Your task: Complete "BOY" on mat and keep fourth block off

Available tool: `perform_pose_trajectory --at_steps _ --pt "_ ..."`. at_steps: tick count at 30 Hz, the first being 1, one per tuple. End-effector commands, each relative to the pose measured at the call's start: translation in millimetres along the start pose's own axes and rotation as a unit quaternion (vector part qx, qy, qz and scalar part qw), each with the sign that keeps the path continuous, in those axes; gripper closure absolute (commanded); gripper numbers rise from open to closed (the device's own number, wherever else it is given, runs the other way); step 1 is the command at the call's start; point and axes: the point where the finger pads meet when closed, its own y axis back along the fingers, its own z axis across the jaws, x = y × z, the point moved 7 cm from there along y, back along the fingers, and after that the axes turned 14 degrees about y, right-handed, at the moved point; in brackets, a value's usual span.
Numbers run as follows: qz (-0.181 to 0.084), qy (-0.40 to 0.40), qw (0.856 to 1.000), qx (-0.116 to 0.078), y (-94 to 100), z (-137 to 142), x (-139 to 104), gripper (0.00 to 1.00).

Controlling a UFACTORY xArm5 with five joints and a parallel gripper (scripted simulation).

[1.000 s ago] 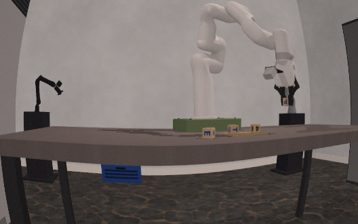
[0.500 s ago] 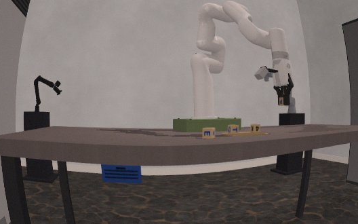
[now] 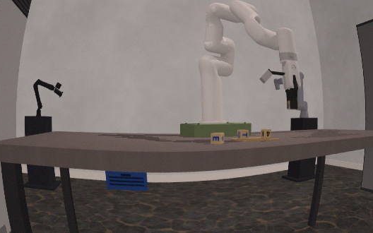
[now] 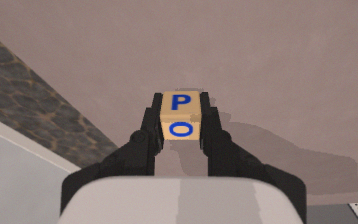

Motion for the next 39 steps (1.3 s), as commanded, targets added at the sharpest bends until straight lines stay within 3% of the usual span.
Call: perform_pose_trajectory --at_steps 1,9,24,26,27,39 --pt "-0.001 -0.070 0.998 0.002 2.0 0 7 0.73" --pt "-0.001 -0.135 0.991 0.002 2.4 0 15 0.73" --pt "-0.002 -0.312 0.950 0.002 3.4 3 35 0.73" --pt "-0.002 -0.312 0.950 0.002 3.4 3 35 0.73" --pt "-0.002 -0.342 0.940 0.002 3.6 4 38 0.73" --pt "-0.002 -0.458 0.889 0.002 4.1 6 52 0.73"
